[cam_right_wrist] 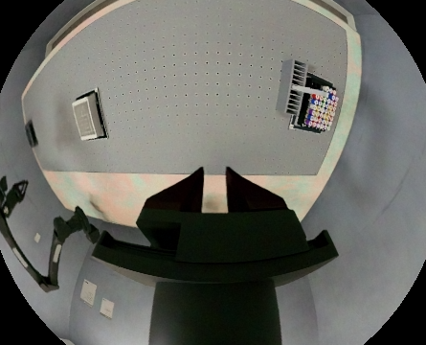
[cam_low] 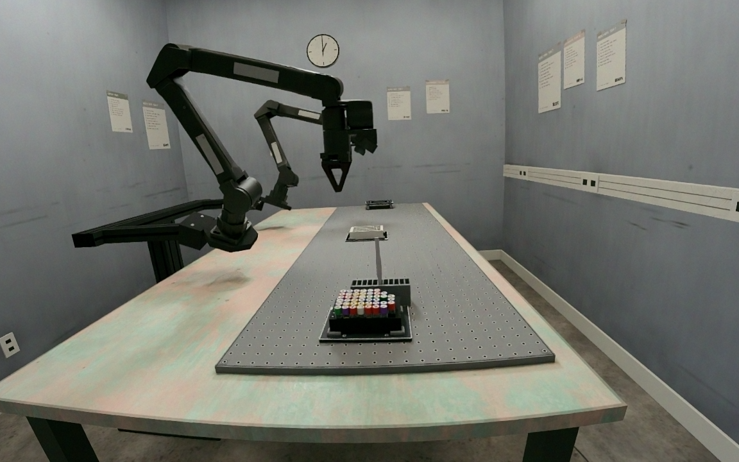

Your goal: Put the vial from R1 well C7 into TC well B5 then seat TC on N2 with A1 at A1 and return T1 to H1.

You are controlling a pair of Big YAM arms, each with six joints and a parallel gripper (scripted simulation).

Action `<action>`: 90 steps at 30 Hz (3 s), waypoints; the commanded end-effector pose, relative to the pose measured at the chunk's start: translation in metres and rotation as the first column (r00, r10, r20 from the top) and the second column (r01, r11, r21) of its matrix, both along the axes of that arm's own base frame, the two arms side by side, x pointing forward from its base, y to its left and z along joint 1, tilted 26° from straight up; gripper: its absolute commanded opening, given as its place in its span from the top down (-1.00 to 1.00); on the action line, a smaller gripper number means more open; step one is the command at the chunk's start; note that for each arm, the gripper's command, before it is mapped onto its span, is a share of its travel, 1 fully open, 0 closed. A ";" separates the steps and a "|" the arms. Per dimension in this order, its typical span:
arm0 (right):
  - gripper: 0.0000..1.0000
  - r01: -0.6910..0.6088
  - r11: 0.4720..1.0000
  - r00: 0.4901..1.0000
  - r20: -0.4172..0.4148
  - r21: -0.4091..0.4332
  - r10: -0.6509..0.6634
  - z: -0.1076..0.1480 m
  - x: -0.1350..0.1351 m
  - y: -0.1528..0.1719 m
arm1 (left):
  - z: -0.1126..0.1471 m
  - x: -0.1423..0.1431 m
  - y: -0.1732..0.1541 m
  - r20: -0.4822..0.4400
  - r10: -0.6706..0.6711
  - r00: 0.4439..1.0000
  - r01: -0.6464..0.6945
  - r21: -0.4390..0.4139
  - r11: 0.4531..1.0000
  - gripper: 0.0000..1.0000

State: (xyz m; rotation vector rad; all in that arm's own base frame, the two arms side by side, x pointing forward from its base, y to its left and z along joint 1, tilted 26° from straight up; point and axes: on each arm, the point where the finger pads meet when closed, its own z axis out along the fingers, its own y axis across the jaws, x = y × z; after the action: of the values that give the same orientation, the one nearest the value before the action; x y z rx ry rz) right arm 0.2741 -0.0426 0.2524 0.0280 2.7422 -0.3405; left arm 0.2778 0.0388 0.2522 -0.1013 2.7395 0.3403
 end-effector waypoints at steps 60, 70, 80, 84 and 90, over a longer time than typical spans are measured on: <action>0.52 0.042 0.999 0.997 0.062 -0.015 -0.041 0.046 0.097 -0.168 | 0.016 0.004 0.001 0.027 -0.049 0.998 0.048 0.016 0.999 -1.00; 0.52 0.042 0.999 0.998 0.049 -0.011 -0.041 0.048 0.109 -0.196 | 0.016 0.004 0.001 0.027 -0.049 0.998 0.048 0.016 0.999 -1.00; 0.52 0.023 1.000 0.998 0.060 -0.018 -0.022 0.051 0.103 -0.182 | 0.016 0.004 0.001 0.027 -0.049 0.998 0.048 0.016 0.999 -1.00; 0.52 0.023 1.000 0.998 0.054 -0.014 -0.023 0.047 0.102 -0.181 | 0.016 0.004 0.001 0.027 -0.049 0.998 0.048 0.016 0.999 -1.00; 0.52 0.041 0.999 0.998 0.043 -0.005 -0.041 0.042 0.103 -0.186 | 0.016 0.004 0.001 0.027 -0.049 0.998 0.048 0.016 0.999 -1.00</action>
State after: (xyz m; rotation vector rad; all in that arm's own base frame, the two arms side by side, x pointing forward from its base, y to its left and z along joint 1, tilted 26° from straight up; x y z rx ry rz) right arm 0.3726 -0.2275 0.2762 0.0965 2.7399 -0.3343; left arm 0.2778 0.0394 0.2523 -0.0483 2.7436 0.3492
